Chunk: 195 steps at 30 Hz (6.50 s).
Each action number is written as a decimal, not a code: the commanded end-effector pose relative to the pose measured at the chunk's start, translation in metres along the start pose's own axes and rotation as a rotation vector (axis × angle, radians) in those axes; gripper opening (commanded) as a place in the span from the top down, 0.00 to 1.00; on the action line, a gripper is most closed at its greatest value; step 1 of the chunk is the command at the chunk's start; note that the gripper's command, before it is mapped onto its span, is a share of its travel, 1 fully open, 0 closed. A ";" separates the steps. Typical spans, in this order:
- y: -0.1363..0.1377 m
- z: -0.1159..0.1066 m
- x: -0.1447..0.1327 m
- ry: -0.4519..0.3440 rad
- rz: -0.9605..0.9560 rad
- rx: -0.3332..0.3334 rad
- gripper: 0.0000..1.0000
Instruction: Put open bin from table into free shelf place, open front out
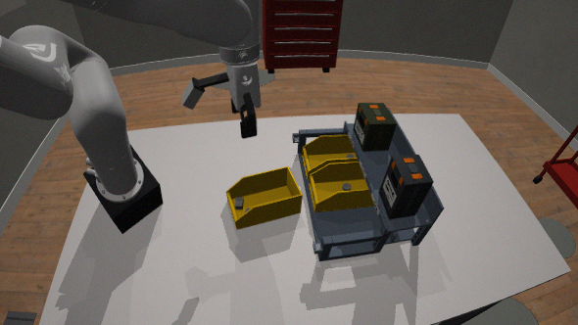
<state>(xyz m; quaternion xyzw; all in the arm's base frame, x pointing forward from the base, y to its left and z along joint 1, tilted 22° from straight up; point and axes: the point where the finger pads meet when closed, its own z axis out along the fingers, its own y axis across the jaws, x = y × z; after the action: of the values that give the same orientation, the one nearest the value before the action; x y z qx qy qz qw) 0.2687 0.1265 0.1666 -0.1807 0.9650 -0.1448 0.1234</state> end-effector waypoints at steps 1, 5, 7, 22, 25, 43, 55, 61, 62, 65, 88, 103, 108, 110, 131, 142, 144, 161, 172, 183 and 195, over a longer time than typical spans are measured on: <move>0.000 -0.001 -0.001 -0.003 0.001 -0.001 0.00; 0.000 -0.002 -0.001 -0.003 0.001 -0.001 0.00; 0.000 -0.003 -0.001 -0.003 0.001 -0.001 0.00; 0.000 -0.004 -0.001 -0.003 0.001 -0.001 0.00; 0.000 -0.004 -0.001 -0.003 0.001 -0.001 0.00; 0.000 0.051 -0.001 -0.003 0.001 -0.001 0.00; 0.000 0.068 -0.001 -0.003 0.001 -0.001 0.00; 0.000 0.095 0.000 -0.003 0.001 -0.001 0.00; 0.000 0.095 0.000 -0.003 0.001 -0.001 0.00; 0.000 0.095 0.000 -0.003 0.001 -0.001 0.00; 0.000 0.085 0.000 -0.002 0.000 0.000 0.00; 0.000 0.080 0.000 -0.003 0.001 0.000 0.00; 0.000 0.078 0.000 -0.003 0.001 0.000 0.00; 0.000 0.078 0.000 -0.003 0.001 0.000 0.00; 0.000 0.077 -0.001 -0.003 0.001 0.000 0.00; 0.000 0.077 -0.001 -0.003 0.001 0.000 0.72; 0.000 0.077 -0.001 -0.003 0.001 0.000 0.72; 0.000 0.077 -0.001 -0.003 0.001 0.000 0.72; 0.000 0.077 -0.001 -0.003 0.001 0.000 0.72; 0.000 0.107 -0.001 -0.003 0.001 0.000 0.72; 0.000 0.151 0.000 -0.002 0.000 0.000 0.72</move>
<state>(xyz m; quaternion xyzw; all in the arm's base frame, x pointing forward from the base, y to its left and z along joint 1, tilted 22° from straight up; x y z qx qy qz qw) 0.3024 0.0950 0.0449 -0.1813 0.9659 -0.1420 0.1182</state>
